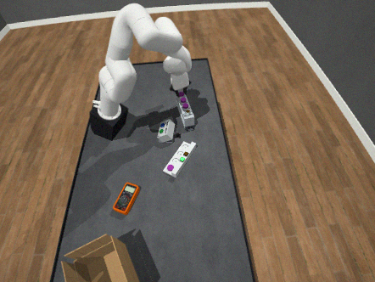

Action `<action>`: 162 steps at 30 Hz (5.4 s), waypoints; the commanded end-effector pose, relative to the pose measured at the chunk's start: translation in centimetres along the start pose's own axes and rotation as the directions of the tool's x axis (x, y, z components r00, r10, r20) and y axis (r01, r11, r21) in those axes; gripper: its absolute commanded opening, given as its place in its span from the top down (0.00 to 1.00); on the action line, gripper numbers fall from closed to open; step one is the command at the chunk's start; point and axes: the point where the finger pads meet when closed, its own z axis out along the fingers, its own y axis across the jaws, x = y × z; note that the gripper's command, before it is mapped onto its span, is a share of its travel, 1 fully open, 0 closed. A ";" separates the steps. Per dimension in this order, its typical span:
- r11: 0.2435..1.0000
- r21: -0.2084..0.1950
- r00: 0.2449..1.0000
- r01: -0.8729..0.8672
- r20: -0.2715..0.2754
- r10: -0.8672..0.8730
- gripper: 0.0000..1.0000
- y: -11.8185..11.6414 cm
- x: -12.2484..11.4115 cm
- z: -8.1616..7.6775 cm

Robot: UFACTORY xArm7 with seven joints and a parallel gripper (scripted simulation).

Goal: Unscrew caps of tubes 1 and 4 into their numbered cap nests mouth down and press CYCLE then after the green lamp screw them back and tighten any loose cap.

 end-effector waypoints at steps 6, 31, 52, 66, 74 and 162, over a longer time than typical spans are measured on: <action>0.917 0.022 0.917 0.399 -0.031 -0.398 0.54 0.2 0.1 -0.2; 0.813 0.015 0.813 0.582 -0.035 -0.581 1.00 0.2 0.1 -0.2; 0.991 0.035 0.991 -0.129 -0.016 0.129 1.00 0.2 0.1 -0.1; 0.789 0.038 0.789 -0.614 0.004 0.614 1.00 0.2 0.1 -0.1; 0.581 0.035 0.582 -0.813 0.015 0.813 1.00 0.2 0.1 -0.1; 0.990 0.035 0.990 -0.138 -0.015 0.139 1.00 0.2 0.1 -0.1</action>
